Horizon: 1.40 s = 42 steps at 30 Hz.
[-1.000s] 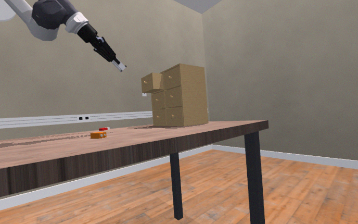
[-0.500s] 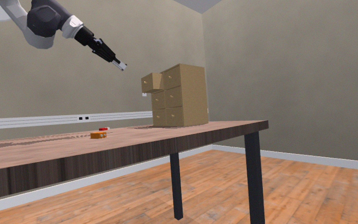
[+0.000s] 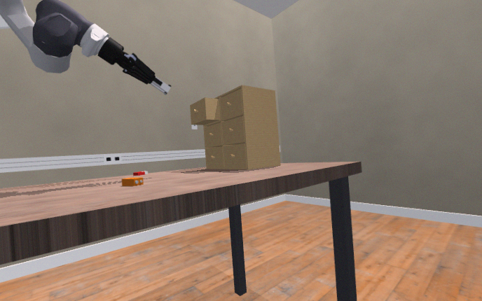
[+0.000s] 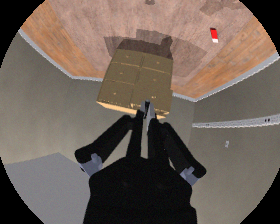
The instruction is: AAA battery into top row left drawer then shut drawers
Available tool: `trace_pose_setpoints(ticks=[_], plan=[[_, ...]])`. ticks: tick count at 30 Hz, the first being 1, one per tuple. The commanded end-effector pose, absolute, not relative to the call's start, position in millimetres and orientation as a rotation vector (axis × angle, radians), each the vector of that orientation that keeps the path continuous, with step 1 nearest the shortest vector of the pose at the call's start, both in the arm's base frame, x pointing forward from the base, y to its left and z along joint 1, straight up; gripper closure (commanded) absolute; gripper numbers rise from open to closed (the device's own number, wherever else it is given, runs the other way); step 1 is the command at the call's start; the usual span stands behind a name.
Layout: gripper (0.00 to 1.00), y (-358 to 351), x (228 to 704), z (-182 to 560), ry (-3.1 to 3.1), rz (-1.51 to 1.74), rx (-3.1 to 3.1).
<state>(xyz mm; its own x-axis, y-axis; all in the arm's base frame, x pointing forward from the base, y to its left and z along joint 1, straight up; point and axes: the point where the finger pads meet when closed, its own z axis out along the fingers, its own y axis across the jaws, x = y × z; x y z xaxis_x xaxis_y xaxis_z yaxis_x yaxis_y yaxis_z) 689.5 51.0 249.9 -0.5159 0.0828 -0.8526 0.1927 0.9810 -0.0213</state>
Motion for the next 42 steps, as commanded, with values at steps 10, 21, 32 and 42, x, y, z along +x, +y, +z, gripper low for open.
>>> trace_pose_setpoints(ticks=[10, 21, 32, 42], plan=[[0.87, 52.0, 689.2, 255.2, 2.026, -0.129, 0.2], [0.87, 51.6, 688.7, 255.3, 1.976, -0.136, 0.196], [0.87, 52.1, 687.6, 254.1, 1.942, -0.136, 0.192], [0.87, 52.8, 686.5, 252.9, 1.921, -0.134, 0.188]])
